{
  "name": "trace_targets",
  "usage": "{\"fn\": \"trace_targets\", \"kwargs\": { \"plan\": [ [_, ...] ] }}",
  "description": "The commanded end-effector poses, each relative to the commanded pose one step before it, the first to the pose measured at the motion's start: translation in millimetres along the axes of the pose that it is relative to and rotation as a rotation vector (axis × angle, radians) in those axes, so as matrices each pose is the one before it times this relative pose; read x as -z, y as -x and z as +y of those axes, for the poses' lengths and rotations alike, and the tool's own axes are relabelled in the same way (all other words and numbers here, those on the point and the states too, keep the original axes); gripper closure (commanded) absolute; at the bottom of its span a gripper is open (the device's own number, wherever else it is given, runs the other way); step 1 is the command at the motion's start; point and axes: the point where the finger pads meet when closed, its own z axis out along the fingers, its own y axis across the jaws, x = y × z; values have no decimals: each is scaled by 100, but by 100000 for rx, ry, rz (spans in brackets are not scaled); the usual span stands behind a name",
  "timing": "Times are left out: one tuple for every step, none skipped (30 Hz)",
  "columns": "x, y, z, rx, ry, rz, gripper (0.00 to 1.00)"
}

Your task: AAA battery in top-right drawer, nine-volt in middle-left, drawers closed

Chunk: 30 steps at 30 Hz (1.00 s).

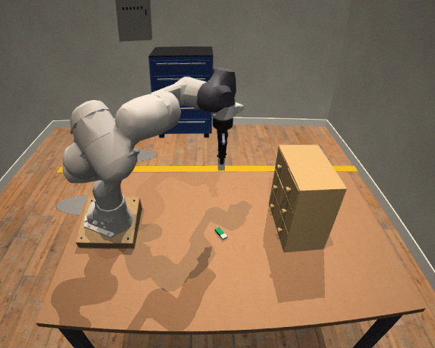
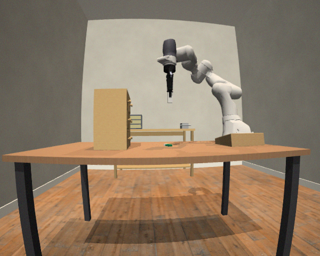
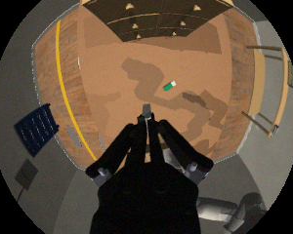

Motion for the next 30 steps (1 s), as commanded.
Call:
{"fn": "trace_targets", "kwargs": {
  "plan": [
    [10,102,-4,1126,-180,-558,100],
    [0,0,0,0,0,0,100],
    [0,0,0,0,0,0,100],
    [0,0,0,0,0,0,100],
    [0,0,0,0,0,0,100],
    [0,0,0,0,0,0,100],
    [0,0,0,0,0,0,100],
    [-11,-71,36,-702,275,461,0],
    [0,0,0,0,0,0,0],
    [0,0,0,0,0,0,0],
    [0,0,0,0,0,0,0],
    [0,0,0,0,0,0,0],
    [0,0,0,0,0,0,0],
    [0,0,0,0,0,0,0],
    [0,0,0,0,0,0,0],
    [0,0,0,0,0,0,0],
    [0,0,0,0,0,0,0],
    [0,0,0,0,0,0,0],
    [0,0,0,0,0,0,0],
    [0,0,0,0,0,0,0],
    [0,0,0,0,0,0,0],
    [0,0,0,0,0,0,0],
    [0,0,0,0,0,0,0],
    [0,0,0,0,0,0,0],
    [0,0,0,0,0,0,0],
    [0,0,0,0,0,0,0],
    [0,0,0,0,0,0,0],
    [0,0,0,0,0,0,0],
    [0,0,0,0,0,0,0],
    [0,0,0,0,0,0,0]
  ]
}}
